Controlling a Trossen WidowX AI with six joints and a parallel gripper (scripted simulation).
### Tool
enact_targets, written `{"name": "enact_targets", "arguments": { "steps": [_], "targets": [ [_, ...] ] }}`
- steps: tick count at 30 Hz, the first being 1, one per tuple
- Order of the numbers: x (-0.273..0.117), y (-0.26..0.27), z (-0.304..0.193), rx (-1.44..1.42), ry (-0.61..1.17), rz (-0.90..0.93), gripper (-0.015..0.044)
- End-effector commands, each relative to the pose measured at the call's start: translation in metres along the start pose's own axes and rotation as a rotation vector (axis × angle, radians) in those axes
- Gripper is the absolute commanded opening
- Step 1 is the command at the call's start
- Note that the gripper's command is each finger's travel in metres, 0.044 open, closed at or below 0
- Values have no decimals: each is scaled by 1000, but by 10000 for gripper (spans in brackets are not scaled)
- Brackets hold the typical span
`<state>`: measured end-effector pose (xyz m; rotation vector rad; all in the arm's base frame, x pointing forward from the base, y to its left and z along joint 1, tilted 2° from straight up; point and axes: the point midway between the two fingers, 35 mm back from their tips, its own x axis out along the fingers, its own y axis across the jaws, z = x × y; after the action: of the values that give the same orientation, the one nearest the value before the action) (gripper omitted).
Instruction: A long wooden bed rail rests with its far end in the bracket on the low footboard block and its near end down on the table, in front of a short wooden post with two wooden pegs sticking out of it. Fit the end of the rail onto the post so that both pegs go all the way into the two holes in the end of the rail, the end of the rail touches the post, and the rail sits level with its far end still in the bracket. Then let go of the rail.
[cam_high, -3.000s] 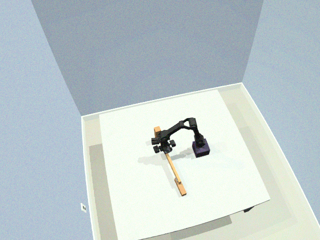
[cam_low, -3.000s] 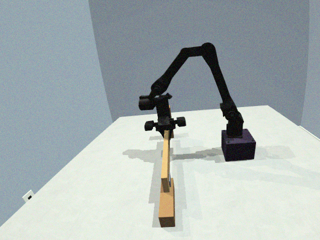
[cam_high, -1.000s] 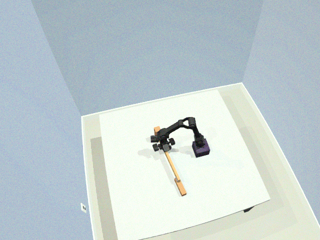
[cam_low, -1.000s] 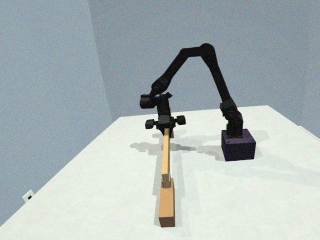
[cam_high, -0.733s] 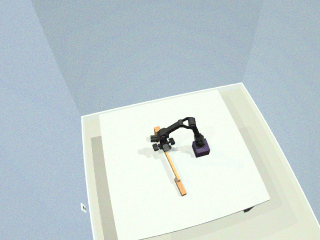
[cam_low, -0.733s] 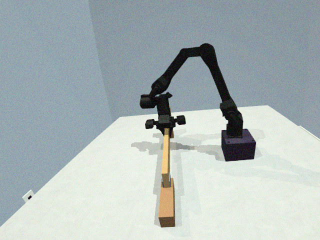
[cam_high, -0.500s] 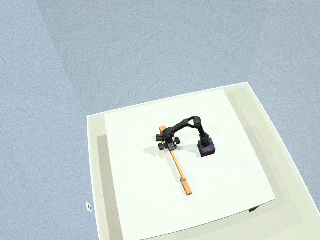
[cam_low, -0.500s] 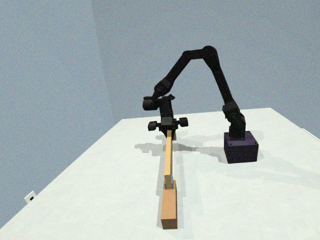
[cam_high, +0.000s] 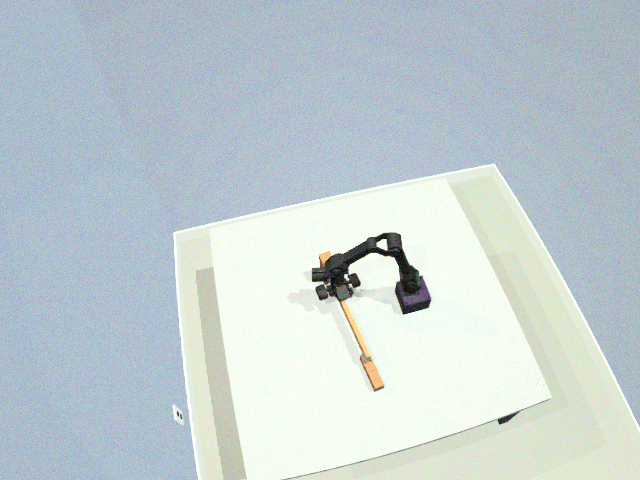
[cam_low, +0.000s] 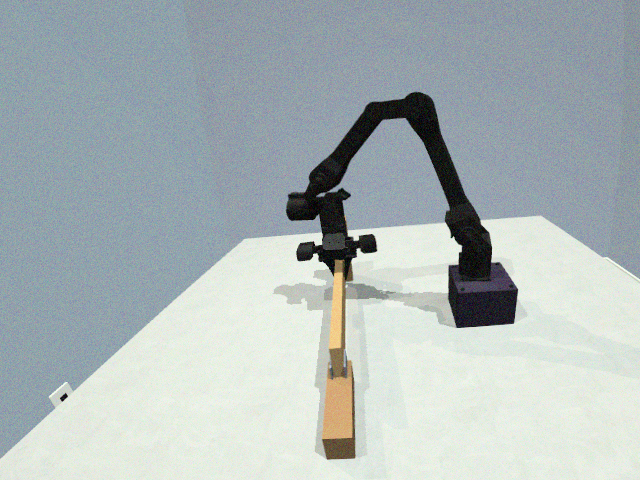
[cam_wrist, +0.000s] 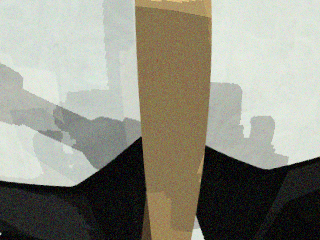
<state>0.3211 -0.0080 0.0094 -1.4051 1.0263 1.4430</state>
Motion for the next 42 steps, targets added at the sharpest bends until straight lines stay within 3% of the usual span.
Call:
{"name": "enact_targets", "arguments": {
  "steps": [1, 18, 24, 29, 42],
  "targets": [
    [-2, -1, -3, 0, 1, -5, 0],
    [0, 0, 0, 0, 0, 0, 440],
    [-2, 0, 1, 0, 0, 0, 440],
    [-30, 0, 30, 0, -1, -6, 440],
    [-30, 0, 30, 0, -1, -6, 440]
  ]
}}
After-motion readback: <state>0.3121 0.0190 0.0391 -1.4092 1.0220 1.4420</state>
